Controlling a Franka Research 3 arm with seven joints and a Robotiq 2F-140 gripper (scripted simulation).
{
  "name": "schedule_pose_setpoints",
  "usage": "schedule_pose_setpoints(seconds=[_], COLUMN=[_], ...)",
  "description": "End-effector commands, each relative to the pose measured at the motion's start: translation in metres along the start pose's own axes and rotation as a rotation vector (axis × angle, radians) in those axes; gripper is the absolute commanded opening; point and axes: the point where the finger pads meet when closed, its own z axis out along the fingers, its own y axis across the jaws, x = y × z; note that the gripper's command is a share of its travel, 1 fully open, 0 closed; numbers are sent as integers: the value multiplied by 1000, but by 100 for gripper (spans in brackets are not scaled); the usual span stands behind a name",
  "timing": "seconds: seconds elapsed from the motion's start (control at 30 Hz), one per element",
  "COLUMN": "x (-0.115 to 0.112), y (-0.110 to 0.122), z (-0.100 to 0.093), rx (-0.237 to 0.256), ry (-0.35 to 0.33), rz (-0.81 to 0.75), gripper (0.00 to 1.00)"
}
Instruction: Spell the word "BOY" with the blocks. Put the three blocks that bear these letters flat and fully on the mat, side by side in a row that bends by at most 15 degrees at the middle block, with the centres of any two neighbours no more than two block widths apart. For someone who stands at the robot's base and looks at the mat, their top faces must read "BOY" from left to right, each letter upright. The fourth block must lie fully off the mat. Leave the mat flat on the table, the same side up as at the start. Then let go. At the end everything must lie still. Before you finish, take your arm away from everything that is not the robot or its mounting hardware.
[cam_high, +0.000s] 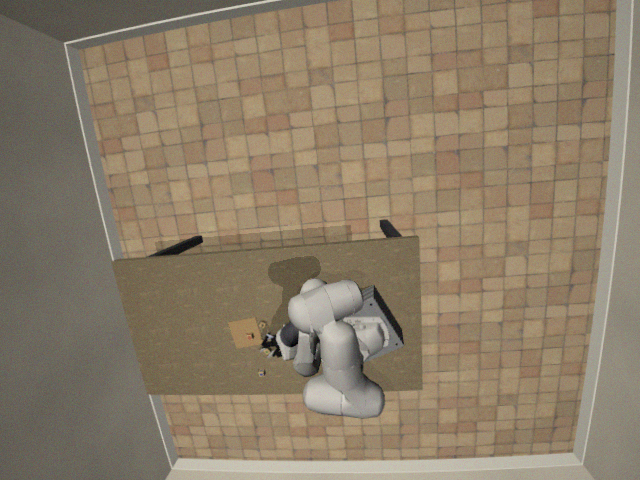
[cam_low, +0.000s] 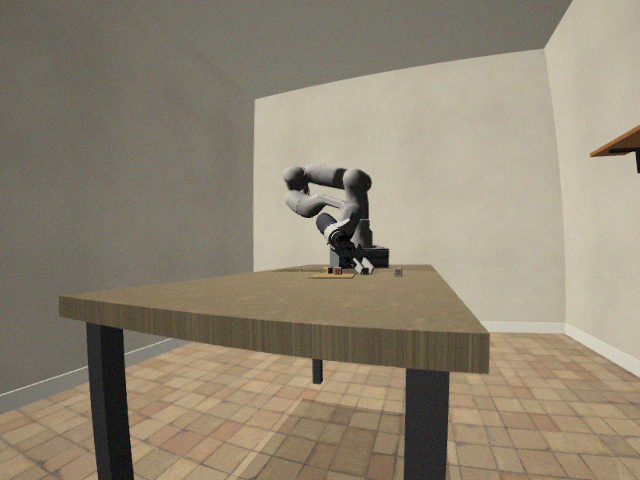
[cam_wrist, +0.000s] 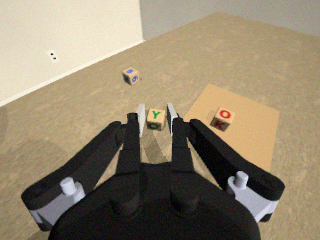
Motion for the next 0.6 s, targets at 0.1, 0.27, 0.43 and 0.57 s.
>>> schedule_pose_setpoints(seconds=[0.1,0.27,0.43,0.57], x=[1,9,25,34], y=[0,0,0,0], z=[0,-5,-15,-21], rx=[0,0,0,0], ry=[1,1,1,1], rz=[-7,-7,-7,-7], gripper=[25,25,25,25])
